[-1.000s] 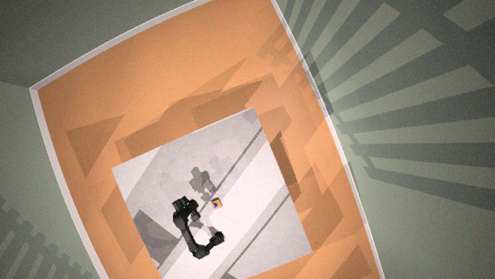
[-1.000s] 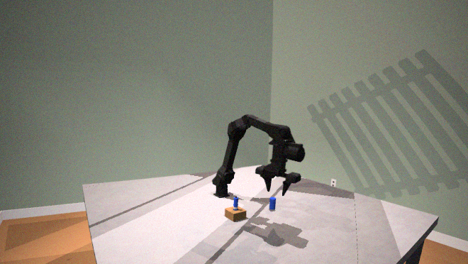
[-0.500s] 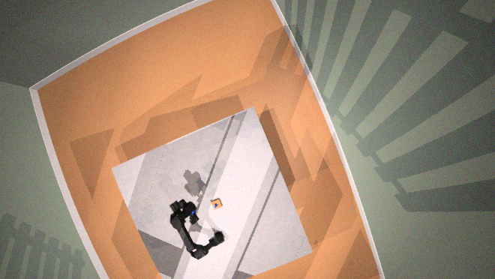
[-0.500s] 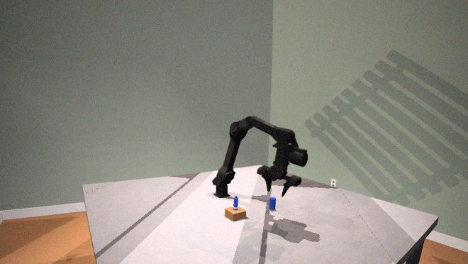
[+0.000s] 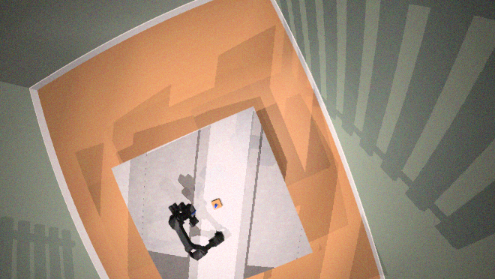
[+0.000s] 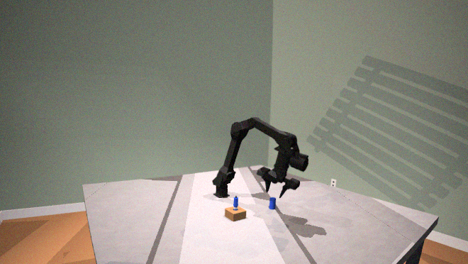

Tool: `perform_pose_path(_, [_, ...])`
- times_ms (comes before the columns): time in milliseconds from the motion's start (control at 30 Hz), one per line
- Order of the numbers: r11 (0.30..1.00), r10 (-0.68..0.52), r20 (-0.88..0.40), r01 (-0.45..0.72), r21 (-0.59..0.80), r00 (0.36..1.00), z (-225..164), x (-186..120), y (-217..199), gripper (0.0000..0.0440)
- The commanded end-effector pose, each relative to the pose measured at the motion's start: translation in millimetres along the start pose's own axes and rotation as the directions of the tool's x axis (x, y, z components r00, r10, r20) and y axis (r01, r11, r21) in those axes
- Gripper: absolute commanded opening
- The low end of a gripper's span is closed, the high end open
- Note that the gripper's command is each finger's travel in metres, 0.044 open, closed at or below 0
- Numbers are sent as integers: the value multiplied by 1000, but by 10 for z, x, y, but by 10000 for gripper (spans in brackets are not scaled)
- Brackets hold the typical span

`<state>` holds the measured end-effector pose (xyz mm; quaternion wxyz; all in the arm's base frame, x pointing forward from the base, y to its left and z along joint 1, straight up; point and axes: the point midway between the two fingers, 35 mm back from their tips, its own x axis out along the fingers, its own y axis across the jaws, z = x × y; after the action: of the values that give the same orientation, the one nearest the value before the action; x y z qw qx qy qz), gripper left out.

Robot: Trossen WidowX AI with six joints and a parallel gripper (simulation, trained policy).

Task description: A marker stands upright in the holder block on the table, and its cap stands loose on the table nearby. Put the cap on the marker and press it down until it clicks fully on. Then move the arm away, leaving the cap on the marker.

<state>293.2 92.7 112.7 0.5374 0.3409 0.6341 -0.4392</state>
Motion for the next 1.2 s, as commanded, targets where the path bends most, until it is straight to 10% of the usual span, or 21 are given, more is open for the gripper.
perform_pose_path(0, [1000, -16, -5, 16, -16, 1000, -43, 58, -26, 301])
perform_pose_path(800, [988, -80, 9, 80, -130, 997, -166, 527, -91, 254])
perform_pose_path(1167, [987, -46, 36, 51, -154, 998, -132, 483, -115, 88])
